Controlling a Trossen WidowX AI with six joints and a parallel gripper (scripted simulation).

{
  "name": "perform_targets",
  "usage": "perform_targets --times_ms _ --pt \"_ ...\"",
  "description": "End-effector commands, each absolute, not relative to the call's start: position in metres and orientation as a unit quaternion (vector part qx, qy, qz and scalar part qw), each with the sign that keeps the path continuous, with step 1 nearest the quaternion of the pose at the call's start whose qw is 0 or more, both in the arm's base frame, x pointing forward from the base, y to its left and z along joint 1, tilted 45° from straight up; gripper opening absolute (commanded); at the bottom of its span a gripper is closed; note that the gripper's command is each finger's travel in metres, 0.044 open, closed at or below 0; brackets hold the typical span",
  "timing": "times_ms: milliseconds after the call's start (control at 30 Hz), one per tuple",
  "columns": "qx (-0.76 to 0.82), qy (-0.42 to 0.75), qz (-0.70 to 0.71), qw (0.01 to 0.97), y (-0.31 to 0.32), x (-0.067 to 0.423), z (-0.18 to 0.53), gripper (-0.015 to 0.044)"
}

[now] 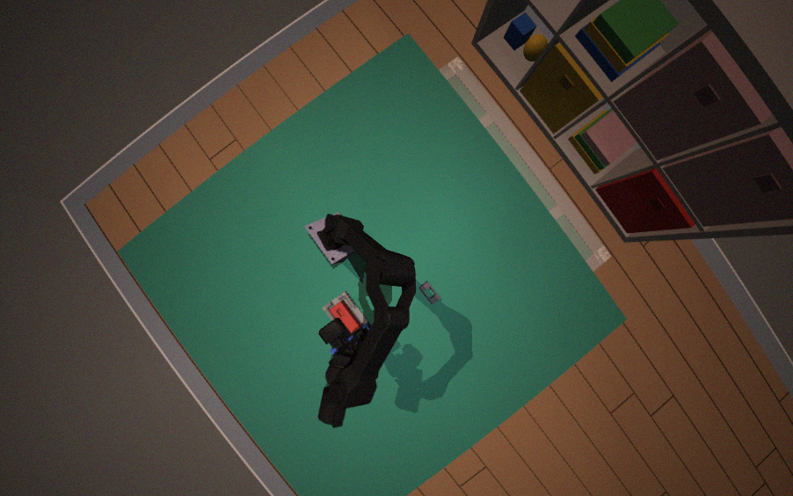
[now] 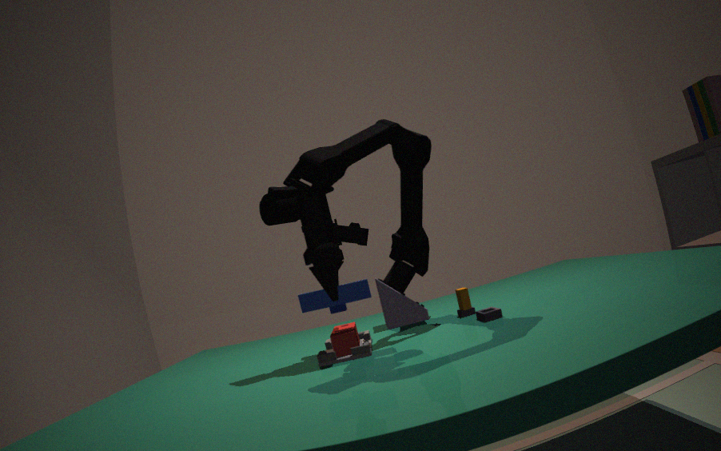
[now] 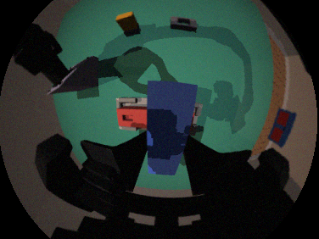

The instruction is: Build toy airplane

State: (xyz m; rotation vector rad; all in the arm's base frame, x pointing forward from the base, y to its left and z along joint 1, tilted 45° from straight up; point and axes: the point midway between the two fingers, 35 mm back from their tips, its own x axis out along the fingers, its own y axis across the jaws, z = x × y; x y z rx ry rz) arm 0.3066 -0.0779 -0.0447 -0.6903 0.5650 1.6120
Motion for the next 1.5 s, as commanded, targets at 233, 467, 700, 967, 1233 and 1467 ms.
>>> perform_targets --times_ms 233,467,700,967,1233,1467 --pt "-0.300 0.245 0.698 0.602 -0.076 0.305 -0.050 0.0197" --pt "-0.300 0.245 0.698 0.602 -0.068 0.304 -0.058 0.0197" --pt "-0.300 0.245 0.698 0.602 -0.060 0.303 -0.066 0.0197" --pt "-0.300 0.244 0.698 0.602 -0.052 0.301 -0.075 0.0197" --pt "-0.300 0.244 0.698 0.602 -0.051 0.301 -0.076 0.0197" --pt "-0.300 0.244 0.698 0.602 -0.051 0.301 -0.076 0.0197"
